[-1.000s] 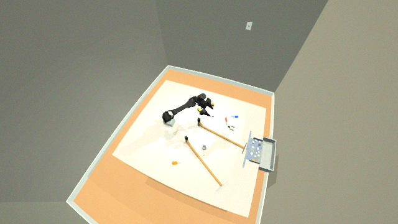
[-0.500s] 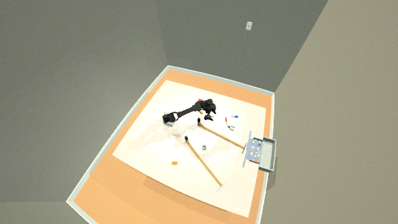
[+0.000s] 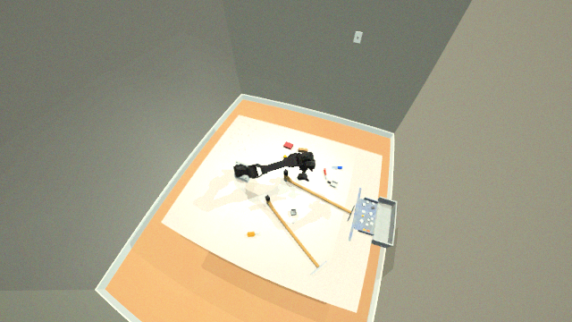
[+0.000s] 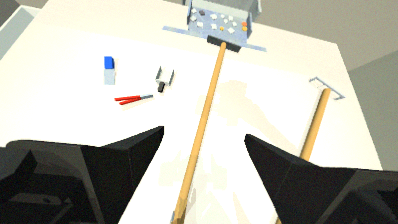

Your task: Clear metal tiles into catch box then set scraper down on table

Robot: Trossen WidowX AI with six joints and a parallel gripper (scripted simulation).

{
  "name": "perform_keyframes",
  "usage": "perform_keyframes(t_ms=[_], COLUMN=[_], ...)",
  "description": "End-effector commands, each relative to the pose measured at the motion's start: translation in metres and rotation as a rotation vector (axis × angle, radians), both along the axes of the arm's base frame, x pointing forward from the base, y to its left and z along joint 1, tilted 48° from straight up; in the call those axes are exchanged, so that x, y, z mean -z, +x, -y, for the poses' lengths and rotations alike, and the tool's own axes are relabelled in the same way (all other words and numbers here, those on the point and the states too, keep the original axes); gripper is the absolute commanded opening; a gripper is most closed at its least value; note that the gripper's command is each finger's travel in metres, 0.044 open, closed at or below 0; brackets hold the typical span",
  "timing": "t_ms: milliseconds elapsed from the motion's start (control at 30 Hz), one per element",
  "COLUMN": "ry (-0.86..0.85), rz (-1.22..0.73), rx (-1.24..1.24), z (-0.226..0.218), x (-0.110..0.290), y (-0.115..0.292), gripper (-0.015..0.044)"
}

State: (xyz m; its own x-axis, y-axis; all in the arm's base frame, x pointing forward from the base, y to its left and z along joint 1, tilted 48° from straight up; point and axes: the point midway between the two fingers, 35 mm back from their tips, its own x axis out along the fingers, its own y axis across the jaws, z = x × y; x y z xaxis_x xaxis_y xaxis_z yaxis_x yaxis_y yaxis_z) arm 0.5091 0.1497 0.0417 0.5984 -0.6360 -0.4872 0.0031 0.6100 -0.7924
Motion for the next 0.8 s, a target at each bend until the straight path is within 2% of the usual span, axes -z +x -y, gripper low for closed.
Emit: perform_keyframes(t_ms=[0,767], ry=[0.017,0.082], rz=[-0.031,-0.191], rx=[0.042,0.287], z=[0.016,0.113], x=[0.009,0.048], y=[0.008,0.024], gripper=[0.044,0.044])
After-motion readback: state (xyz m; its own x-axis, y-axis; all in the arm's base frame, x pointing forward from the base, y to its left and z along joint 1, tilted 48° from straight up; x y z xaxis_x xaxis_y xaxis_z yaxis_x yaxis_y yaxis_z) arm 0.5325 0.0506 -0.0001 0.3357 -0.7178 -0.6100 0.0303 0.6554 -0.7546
